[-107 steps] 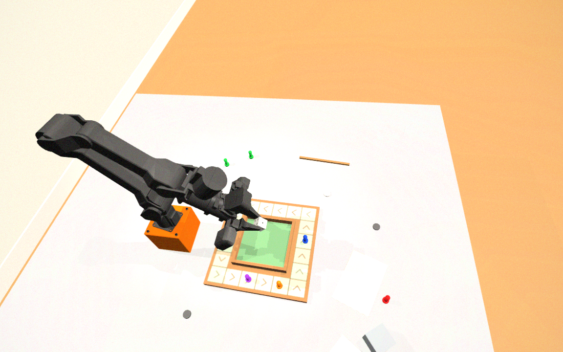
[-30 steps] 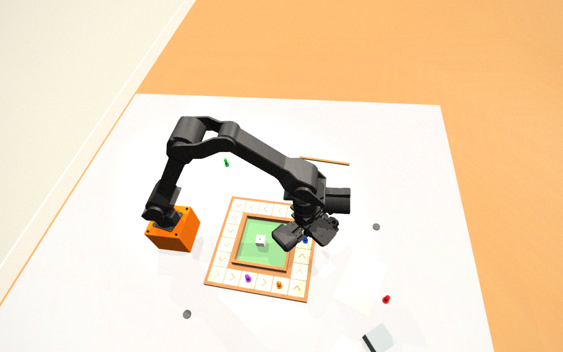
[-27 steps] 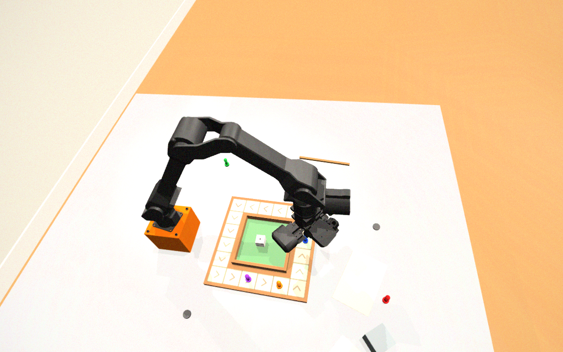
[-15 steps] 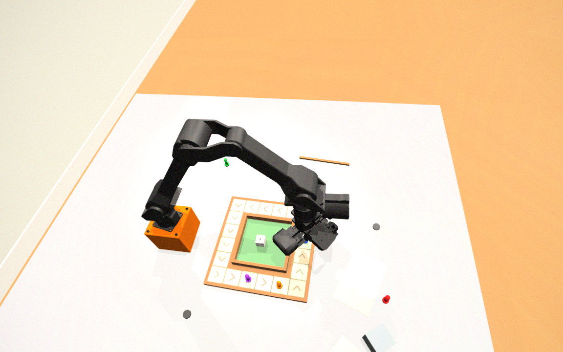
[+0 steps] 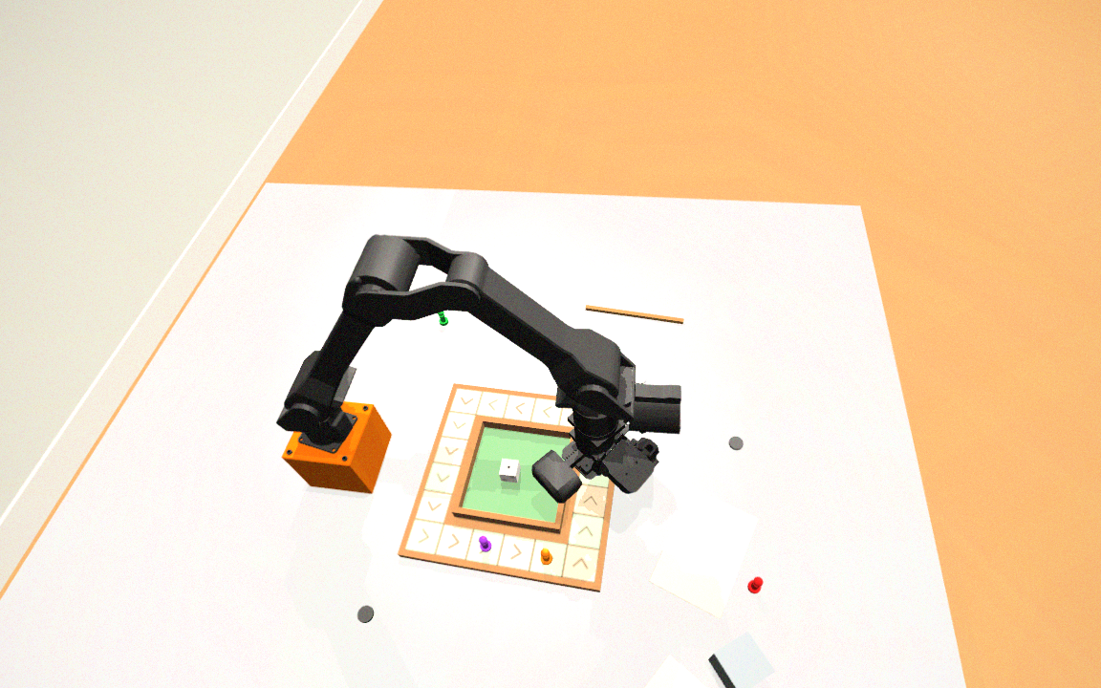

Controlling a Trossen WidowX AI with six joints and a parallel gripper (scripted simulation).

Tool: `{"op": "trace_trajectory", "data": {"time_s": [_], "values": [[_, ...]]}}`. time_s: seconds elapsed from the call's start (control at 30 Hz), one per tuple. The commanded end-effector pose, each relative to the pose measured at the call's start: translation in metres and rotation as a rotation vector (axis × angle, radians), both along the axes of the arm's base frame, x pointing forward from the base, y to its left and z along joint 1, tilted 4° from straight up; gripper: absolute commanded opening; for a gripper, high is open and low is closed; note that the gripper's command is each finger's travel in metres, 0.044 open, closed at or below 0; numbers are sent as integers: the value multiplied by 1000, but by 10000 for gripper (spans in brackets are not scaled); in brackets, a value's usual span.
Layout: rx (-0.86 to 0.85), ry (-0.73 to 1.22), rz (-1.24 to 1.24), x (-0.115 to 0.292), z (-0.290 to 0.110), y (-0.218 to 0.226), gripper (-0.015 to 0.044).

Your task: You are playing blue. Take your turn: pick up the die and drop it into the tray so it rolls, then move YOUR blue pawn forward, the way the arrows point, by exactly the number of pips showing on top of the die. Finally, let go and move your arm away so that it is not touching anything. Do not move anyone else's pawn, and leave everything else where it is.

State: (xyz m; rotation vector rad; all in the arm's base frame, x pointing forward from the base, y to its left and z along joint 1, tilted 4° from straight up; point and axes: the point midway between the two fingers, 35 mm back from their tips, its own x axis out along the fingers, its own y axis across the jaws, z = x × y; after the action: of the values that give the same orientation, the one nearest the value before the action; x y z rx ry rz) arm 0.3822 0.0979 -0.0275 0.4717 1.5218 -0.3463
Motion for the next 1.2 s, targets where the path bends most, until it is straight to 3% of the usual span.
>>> {"op": "trace_trajectory", "data": {"time_s": [0.0,0.13,0.6,0.8,1.07,1.17], "values": [[-4,0,-4,0,-1,-1,3],[-4,0,-4,1,5,-1,0],[-5,0,-4,-6,124,-12,0],[-4,0,-4,-6,120,-9,0],[0,1,-4,-10,57,36,0],[0,1,-4,-11,52,39,0]]}}
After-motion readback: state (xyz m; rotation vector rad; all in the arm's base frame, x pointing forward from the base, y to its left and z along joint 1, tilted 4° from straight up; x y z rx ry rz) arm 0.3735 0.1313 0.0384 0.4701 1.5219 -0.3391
